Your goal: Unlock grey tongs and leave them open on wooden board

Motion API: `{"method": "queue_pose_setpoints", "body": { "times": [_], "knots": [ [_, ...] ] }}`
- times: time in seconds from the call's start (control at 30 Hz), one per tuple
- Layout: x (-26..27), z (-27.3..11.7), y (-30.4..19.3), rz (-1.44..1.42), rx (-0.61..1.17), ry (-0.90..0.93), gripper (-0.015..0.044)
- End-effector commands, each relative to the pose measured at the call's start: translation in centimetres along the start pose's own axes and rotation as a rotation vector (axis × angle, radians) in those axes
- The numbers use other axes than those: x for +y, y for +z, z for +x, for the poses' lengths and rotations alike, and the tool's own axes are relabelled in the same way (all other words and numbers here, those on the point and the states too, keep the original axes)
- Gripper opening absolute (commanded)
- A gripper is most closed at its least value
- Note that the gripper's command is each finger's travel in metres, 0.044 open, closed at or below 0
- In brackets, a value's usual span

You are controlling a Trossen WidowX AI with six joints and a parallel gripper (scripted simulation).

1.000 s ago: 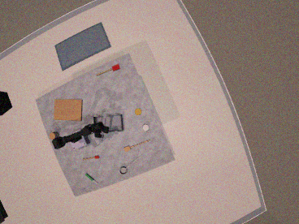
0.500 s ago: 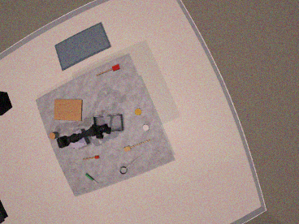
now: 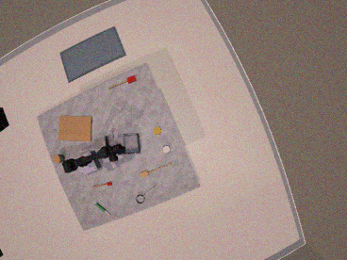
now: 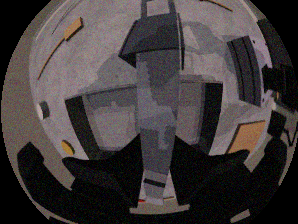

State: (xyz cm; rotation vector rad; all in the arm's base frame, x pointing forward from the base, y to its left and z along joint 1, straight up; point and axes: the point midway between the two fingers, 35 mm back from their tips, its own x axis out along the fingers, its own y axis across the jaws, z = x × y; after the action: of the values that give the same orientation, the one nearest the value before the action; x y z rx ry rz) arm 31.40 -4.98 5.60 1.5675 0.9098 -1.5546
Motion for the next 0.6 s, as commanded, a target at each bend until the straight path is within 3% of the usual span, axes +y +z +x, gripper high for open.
{"method": "queue_pose_setpoints", "body": {
  "times": [0.0, 0.57],
  "knots": [
    [-0.1, -0.2, -0.9, -0.143, 0.000, 0.004, -0.0150],
    [-1.5, -0.6, -4.8, -0.858, 0.010, 0.004, -0.0150]
  ]
}}
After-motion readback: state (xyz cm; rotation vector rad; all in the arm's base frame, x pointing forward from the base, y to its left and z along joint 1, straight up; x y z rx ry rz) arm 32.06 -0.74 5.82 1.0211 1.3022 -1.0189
